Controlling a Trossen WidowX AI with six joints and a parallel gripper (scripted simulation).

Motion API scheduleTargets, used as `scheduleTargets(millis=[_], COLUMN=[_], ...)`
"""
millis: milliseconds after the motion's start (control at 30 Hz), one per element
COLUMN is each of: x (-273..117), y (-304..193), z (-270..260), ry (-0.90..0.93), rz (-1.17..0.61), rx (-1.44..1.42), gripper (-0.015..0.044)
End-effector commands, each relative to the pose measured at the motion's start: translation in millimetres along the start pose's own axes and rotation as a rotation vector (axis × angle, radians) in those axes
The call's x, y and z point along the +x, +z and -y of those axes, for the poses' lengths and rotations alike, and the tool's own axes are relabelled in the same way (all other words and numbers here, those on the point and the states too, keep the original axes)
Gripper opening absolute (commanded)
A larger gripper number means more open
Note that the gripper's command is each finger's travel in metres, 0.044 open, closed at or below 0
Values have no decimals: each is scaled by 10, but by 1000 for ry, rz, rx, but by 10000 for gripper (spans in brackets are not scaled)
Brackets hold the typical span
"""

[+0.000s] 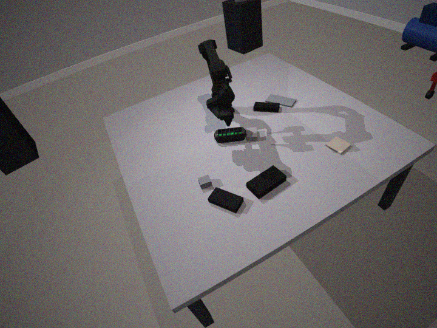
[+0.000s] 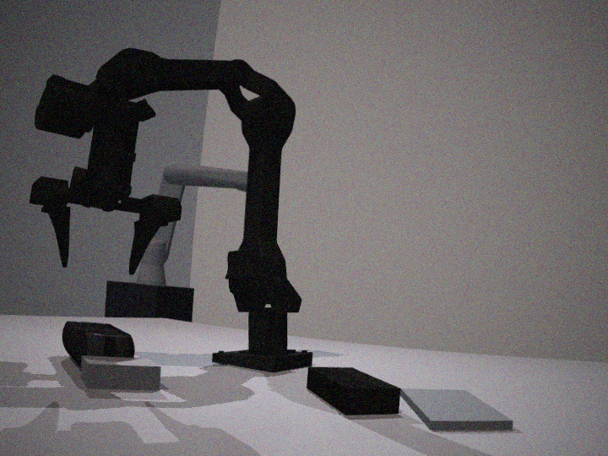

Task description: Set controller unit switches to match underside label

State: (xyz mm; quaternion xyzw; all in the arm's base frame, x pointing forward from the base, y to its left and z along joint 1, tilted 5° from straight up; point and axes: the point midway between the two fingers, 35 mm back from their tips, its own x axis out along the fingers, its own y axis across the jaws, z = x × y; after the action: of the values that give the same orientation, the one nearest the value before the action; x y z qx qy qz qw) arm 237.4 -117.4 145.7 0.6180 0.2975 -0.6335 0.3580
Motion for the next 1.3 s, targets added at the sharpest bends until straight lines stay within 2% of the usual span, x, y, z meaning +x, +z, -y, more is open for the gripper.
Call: scheduleTargets(millis=[0,267,433,1100,1267], x=[115,550,586,586,237], y=[-5,-11,-10,-15,-21], z=[91,452,485,486,470], ry=[-7,-14,-14,-18,-18], rz=[3,9,9,6,6], rx=[6,23,25,21,21], gripper=[335,125,0,0,131])
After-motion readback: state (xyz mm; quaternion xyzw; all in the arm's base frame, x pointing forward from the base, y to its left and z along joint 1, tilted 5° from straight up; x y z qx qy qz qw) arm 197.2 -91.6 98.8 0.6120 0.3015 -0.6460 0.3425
